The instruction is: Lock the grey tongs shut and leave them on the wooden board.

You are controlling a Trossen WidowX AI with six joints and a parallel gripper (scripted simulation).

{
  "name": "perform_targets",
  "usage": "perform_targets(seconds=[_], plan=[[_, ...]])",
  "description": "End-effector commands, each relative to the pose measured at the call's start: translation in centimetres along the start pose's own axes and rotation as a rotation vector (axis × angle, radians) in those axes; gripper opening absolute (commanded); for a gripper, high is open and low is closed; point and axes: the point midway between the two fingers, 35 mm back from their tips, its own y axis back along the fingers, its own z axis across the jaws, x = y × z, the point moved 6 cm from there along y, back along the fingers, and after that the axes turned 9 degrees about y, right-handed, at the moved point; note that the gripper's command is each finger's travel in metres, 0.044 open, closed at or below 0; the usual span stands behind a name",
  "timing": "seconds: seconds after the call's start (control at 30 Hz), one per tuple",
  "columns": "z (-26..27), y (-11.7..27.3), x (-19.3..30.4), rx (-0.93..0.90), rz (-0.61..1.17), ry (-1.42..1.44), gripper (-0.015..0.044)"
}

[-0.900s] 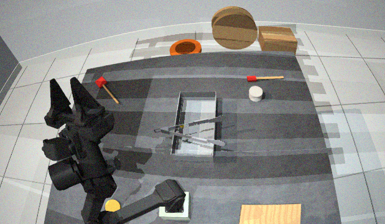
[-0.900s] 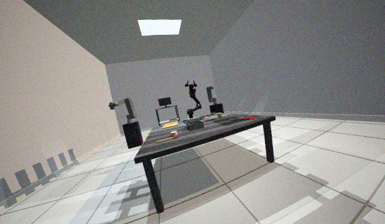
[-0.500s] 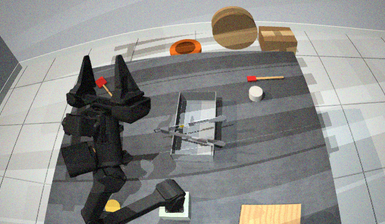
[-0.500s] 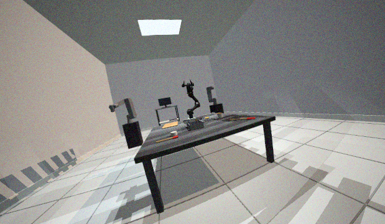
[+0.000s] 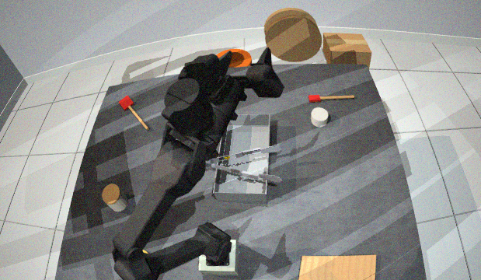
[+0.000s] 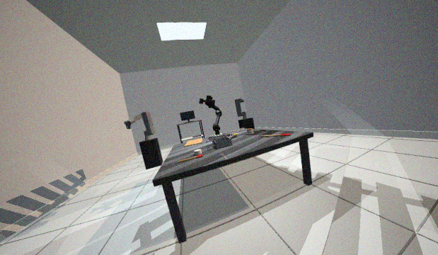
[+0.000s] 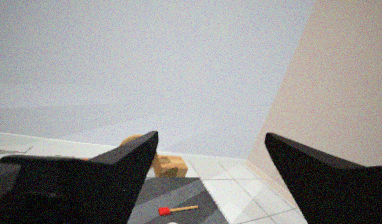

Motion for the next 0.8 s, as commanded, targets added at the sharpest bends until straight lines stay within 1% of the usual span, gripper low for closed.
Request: perform_targets(seconds=[0.0, 0.2, 0.37, 0.5, 0.63, 0.67, 0.7, 0.77], plan=[[2.3, -3.4, 3.7, -0.158, 0.195, 0.151, 0.0440], [7.5, -6.7, 9.9, -0.494, 0.444, 0.409, 0.0440], [12.5, -7.3, 14.7, -0.883, 0.574, 0.680, 0.0440], [16.6, -6.5, 18.0, -1.263, 0.606, 0.894, 0.0440], [20.4, -4.6, 20.9, -1.719, 0.544, 1.098, 0.0440], [20.8, -4.3, 21.3, -1.780, 0.528, 1.120, 0.0440], [20.9, -4.2, 21.4, -1.801, 0.523, 1.127, 0.0440], [20.9, -4.2, 21.4, -1.801, 0.523, 1.127, 0.0440]])
